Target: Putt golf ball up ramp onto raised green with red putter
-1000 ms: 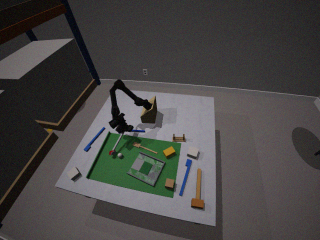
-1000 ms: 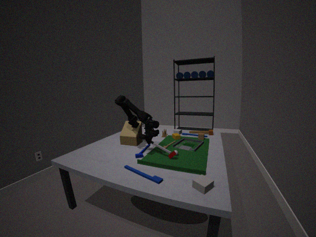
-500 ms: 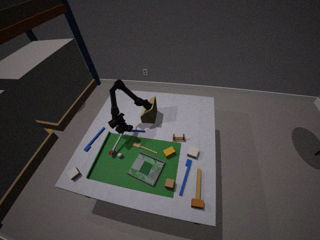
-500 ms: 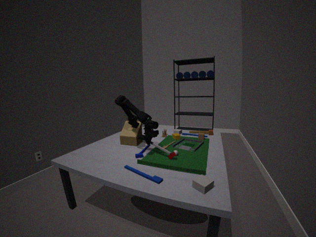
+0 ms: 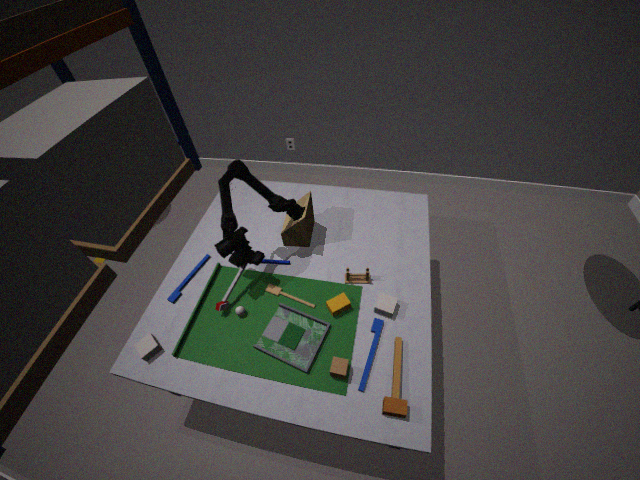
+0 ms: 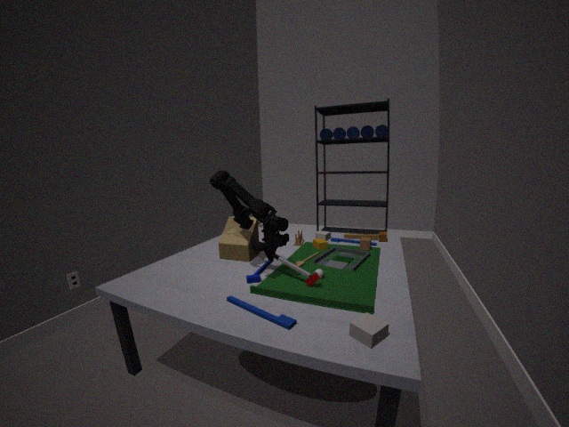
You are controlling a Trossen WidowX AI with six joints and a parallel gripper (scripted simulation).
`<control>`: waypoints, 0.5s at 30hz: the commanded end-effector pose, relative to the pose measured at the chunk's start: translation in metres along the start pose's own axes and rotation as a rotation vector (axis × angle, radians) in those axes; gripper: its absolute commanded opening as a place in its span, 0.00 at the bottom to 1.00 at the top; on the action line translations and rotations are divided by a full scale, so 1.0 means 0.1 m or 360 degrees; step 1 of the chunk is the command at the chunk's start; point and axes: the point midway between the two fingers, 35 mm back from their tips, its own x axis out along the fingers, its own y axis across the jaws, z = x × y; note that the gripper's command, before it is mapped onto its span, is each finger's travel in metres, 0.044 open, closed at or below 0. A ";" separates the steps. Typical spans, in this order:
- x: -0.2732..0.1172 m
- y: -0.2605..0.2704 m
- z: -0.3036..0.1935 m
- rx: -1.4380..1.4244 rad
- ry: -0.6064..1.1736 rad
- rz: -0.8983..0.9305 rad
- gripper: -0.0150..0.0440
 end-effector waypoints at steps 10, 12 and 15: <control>-0.02 1.19 -0.08 -0.0038 -0.0010 0.0013 0.25; -0.05 1.20 -0.08 -0.0038 -0.0010 0.0014 0.25; -0.16 1.21 -0.07 -0.0038 -0.0009 0.0017 0.25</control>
